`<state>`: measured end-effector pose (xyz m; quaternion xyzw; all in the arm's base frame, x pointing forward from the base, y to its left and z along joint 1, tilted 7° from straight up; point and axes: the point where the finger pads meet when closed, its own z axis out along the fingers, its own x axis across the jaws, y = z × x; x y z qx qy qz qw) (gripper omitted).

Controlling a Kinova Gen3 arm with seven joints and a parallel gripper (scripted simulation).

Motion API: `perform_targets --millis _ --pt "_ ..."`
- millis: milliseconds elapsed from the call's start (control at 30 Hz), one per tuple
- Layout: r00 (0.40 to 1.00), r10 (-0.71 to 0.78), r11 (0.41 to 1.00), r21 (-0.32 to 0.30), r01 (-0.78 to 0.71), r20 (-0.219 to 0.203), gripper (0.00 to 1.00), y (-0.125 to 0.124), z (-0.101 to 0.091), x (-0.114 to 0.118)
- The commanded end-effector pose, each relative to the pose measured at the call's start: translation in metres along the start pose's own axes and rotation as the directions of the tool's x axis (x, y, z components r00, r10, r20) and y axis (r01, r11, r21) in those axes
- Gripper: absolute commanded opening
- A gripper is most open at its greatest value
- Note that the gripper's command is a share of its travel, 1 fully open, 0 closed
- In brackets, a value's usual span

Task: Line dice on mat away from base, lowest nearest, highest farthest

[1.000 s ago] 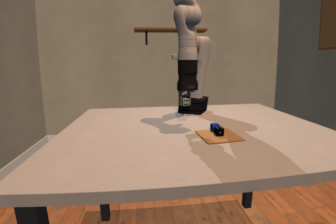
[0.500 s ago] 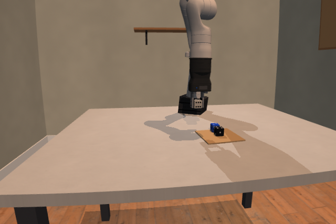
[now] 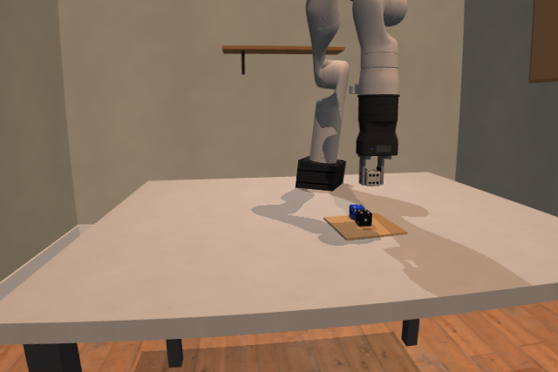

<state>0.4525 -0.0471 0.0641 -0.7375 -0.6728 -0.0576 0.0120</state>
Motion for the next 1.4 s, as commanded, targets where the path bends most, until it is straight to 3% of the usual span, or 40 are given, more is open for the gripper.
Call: perform_targets --millis 0,533,1033,1367 --pt "1.000 -0.004 1.000 0.001 0.004 -0.001 0.57 0.000 0.001 0.002" --pt "1.000 -0.004 1.000 0.001 0.004 -0.001 0.57 0.000 0.010 0.002" --pt "1.000 -0.004 1.000 0.001 0.004 -0.001 0.57 0.002 0.075 0.002" --pt "1.000 -0.004 1.000 0.001 0.004 -0.001 0.57 0.002 0.095 0.002"
